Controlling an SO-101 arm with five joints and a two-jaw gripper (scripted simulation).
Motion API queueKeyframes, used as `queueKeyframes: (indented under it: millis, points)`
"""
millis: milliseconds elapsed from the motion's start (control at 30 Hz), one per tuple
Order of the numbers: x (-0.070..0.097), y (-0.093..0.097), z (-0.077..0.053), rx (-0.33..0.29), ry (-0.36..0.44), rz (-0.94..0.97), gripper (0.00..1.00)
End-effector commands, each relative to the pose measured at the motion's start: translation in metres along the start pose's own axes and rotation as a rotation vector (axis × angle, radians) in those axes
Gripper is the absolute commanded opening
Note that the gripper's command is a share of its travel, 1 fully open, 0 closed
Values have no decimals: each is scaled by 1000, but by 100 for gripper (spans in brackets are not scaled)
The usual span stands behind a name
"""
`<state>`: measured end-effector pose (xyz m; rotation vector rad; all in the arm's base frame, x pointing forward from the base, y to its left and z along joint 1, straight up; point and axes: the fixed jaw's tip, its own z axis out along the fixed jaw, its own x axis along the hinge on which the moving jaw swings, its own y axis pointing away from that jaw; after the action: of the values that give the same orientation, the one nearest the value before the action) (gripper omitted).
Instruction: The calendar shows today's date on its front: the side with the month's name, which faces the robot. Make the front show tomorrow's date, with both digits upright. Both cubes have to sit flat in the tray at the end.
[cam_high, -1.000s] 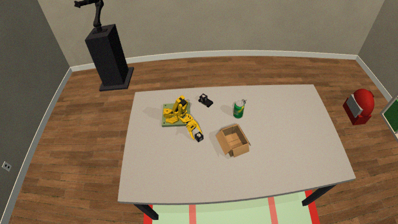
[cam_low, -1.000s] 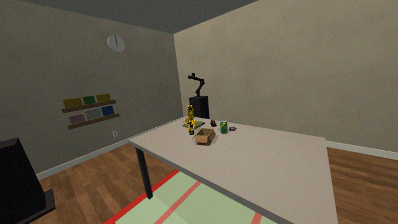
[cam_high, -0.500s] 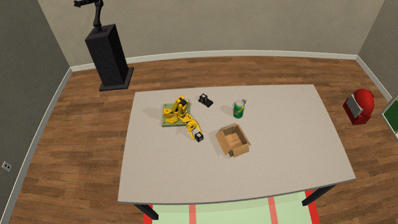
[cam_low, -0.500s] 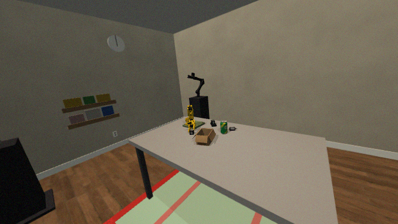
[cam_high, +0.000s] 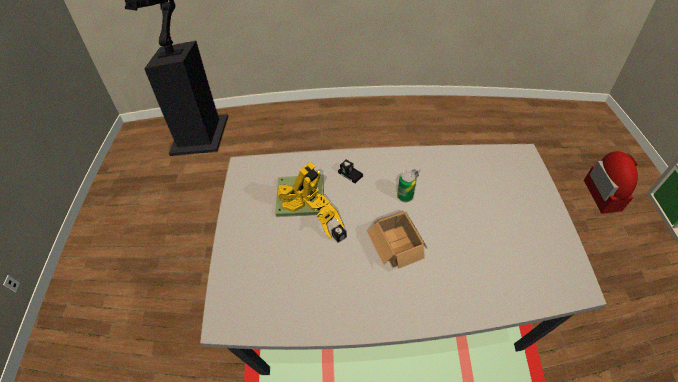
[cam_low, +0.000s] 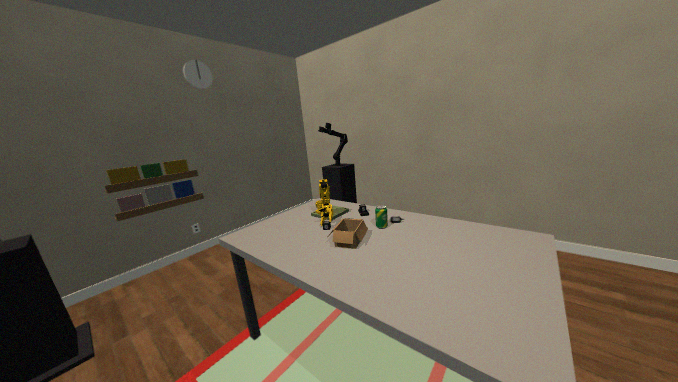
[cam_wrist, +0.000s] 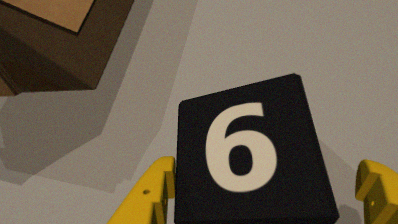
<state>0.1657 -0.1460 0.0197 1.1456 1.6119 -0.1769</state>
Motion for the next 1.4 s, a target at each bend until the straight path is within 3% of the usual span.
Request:
queueKeyframes:
  millis: [0, 300, 767, 1367]
  points:
    - [-3, 3, -6, -15, -8, 210, 36]
    - [-7, 5, -6, -33, -24, 207, 36]
    - [-31, 17, -13, -131, -123, 330, 35]
    - [-34, 18, -14, -142, -134, 317, 35]
